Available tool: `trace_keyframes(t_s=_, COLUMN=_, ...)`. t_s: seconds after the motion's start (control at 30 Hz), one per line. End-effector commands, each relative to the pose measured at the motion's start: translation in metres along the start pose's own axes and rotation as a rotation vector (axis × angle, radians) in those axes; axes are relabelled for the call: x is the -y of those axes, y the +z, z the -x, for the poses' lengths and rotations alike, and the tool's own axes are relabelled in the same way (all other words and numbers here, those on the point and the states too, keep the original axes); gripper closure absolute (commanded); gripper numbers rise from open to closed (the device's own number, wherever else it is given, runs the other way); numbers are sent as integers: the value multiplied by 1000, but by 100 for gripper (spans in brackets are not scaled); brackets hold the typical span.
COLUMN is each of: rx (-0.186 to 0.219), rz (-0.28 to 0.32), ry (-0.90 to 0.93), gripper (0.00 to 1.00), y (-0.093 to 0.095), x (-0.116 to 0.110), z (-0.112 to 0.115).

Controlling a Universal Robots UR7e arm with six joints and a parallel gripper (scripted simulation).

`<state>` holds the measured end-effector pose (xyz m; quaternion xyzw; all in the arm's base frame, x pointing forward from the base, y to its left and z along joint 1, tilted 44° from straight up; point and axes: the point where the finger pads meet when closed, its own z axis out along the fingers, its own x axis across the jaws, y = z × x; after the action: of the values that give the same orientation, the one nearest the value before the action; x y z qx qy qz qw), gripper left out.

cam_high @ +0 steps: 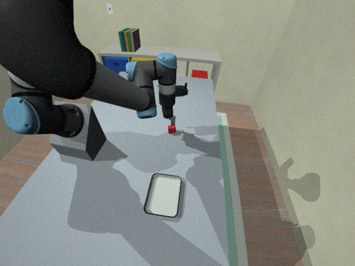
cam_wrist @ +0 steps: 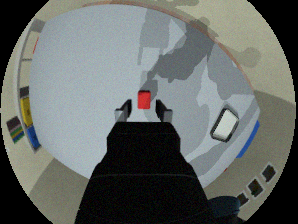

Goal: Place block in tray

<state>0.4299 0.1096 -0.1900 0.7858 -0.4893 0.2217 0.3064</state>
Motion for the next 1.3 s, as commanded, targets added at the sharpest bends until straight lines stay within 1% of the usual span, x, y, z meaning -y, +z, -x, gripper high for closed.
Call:
trace_keyframes(t_s=0.0, rx=-1, rz=0, ry=1, gripper=10, y=0, x=-1, z=-1)
trace_keyframes(t_s=0.37, rx=2, rz=2, ry=-2, gripper=10, y=6, x=-2, z=0)
trace_keyframes(t_s=0.8, rx=1, rz=1, ry=-1, gripper=10, y=24, x=-1, z=-1)
trace_keyframes(t_s=1.27, rx=1, rz=0, ry=-2, gripper=10, y=28, x=0, z=0)
